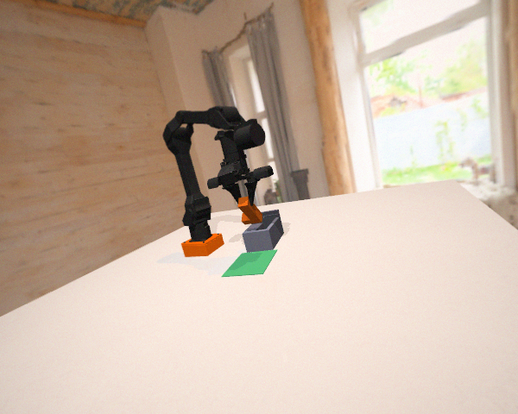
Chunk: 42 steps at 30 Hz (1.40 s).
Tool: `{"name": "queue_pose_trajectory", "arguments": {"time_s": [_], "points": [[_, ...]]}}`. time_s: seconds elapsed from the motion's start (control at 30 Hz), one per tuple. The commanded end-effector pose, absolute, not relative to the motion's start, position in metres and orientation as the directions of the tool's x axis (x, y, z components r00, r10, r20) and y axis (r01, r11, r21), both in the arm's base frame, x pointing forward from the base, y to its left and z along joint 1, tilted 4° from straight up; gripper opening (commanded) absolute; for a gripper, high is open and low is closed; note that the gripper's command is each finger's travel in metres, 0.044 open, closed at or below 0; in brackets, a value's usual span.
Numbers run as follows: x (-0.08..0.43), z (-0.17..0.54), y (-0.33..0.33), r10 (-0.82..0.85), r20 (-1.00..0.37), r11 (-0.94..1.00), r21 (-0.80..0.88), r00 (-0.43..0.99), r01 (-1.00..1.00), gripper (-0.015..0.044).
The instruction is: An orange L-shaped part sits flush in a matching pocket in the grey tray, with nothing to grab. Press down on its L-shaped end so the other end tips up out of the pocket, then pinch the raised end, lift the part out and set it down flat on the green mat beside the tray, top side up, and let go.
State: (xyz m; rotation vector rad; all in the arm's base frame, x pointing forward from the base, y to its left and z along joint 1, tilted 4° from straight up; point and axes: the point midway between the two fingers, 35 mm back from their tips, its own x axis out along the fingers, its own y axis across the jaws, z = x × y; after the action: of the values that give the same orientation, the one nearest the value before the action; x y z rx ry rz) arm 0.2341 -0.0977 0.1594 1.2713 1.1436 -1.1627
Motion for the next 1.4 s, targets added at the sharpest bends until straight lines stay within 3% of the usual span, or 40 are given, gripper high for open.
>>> {"name": "queue_pose_trajectory", "arguments": {"time_s": [0.0,0.47,1.37], "points": [[0.233,0.16,-0.113,0.008,-0.996,-0.022,0.087,0.087,0.996,0.0],[0.226,0.159,-0.172,0.003,-0.996,-0.021,0.086,0.086,0.996,0.0],[0.229,0.126,-0.173,0.003,-0.996,-0.021,0.086,0.086,0.996,0.0]]}}
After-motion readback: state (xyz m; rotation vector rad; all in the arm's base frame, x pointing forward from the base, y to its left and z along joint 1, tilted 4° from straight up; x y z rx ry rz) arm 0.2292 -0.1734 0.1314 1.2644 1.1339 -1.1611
